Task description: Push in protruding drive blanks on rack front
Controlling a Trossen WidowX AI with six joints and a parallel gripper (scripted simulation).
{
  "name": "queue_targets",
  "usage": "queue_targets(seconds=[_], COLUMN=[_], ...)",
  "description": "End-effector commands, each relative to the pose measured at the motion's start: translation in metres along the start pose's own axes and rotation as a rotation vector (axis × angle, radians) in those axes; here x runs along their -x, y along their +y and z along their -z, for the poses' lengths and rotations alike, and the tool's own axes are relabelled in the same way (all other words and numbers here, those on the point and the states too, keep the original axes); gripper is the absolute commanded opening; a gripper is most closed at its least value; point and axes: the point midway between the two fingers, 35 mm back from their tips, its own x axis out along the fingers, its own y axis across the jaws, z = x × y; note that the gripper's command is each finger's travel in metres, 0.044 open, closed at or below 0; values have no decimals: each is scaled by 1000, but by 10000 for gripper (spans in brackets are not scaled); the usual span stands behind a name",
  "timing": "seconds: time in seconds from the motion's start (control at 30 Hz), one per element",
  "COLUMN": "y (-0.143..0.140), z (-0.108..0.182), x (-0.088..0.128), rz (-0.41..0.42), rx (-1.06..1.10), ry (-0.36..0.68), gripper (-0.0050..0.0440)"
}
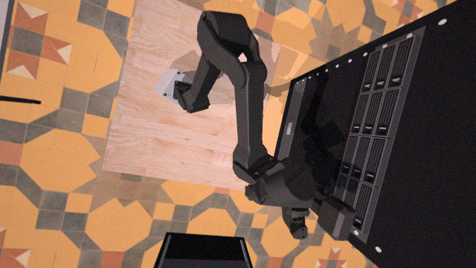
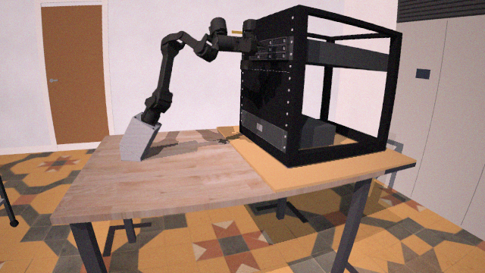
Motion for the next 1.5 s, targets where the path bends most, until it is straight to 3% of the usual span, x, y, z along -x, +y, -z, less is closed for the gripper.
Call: queue_targets(seconds=[0.0,1.47], y=[15,15], z=[9,10], x=[-1,-11], rz=[-23,-23], rx=[37,37], ry=[14,14], gripper=[-50,-50])
